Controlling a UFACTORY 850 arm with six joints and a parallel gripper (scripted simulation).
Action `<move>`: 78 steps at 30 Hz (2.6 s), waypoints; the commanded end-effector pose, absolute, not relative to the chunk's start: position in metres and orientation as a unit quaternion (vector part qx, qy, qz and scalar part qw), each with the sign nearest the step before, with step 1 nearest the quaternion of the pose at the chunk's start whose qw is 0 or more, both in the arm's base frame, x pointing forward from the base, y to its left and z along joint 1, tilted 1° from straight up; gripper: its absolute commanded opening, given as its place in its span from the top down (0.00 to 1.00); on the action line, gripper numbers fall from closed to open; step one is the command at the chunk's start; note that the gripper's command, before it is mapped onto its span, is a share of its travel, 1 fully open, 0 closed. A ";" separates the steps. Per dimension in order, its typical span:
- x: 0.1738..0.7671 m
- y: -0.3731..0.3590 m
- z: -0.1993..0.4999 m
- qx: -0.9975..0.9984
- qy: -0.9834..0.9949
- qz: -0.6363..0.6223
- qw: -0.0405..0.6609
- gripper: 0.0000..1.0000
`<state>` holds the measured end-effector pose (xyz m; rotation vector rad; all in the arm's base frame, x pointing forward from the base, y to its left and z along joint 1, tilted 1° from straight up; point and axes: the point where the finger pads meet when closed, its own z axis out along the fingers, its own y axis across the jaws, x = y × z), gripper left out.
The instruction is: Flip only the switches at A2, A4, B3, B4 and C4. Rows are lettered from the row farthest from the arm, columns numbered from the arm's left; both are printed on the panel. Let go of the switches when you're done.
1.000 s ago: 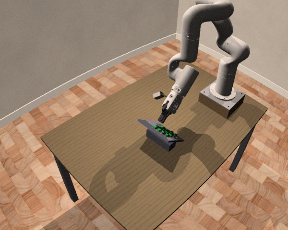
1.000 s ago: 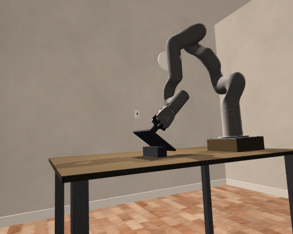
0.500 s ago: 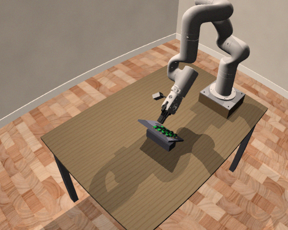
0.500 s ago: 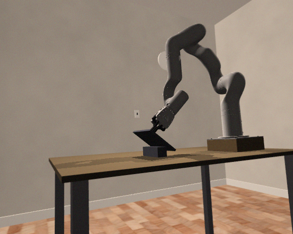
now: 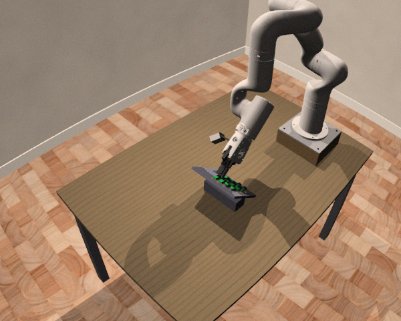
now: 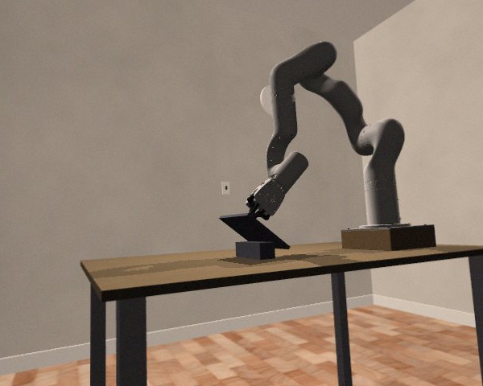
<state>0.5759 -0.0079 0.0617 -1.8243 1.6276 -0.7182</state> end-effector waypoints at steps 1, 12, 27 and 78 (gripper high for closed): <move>0.577 -0.008 0.062 -0.684 0.611 -0.270 0.293 1.00; 0.579 -0.008 0.060 -0.684 0.611 -0.270 0.293 1.00; 0.581 -0.008 0.058 -0.684 0.611 -0.270 0.293 1.00; 0.525 0.014 0.052 -0.684 0.611 -0.270 0.293 1.00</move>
